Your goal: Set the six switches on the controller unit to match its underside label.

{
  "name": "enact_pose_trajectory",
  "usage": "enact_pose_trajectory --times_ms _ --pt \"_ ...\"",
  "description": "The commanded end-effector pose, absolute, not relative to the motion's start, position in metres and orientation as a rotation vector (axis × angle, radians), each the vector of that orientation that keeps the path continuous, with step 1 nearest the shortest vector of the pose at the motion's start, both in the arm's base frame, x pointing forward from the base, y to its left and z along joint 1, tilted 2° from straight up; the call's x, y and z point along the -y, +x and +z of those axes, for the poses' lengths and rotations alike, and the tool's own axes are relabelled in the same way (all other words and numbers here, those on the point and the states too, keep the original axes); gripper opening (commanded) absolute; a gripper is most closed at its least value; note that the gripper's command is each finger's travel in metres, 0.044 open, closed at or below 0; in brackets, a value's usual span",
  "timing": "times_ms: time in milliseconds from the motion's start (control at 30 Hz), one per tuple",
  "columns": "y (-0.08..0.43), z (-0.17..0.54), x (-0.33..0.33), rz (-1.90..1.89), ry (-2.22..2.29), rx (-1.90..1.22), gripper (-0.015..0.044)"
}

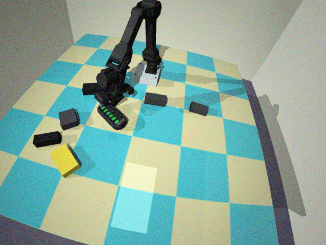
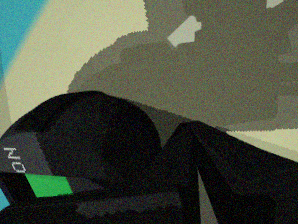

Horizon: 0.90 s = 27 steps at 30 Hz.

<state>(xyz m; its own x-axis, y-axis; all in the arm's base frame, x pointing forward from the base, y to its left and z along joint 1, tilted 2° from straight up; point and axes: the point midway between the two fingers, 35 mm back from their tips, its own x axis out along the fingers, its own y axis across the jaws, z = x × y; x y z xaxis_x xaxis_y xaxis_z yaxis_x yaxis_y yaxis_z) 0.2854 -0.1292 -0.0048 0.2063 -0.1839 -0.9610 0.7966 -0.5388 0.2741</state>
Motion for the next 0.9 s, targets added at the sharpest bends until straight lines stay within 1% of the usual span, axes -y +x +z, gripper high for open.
enact_pose_trajectory --times_ms 0,100,300,867 --pt "0.282 0.031 0.124 -1.443 1.648 -0.556 0.0" --pt "0.278 0.047 0.12 -1.437 1.651 -0.547 0.0" --pt "0.278 0.046 0.12 -1.437 1.651 -0.547 0.0" --pt "0.28 0.02 0.122 -1.433 1.647 -0.553 0.0"
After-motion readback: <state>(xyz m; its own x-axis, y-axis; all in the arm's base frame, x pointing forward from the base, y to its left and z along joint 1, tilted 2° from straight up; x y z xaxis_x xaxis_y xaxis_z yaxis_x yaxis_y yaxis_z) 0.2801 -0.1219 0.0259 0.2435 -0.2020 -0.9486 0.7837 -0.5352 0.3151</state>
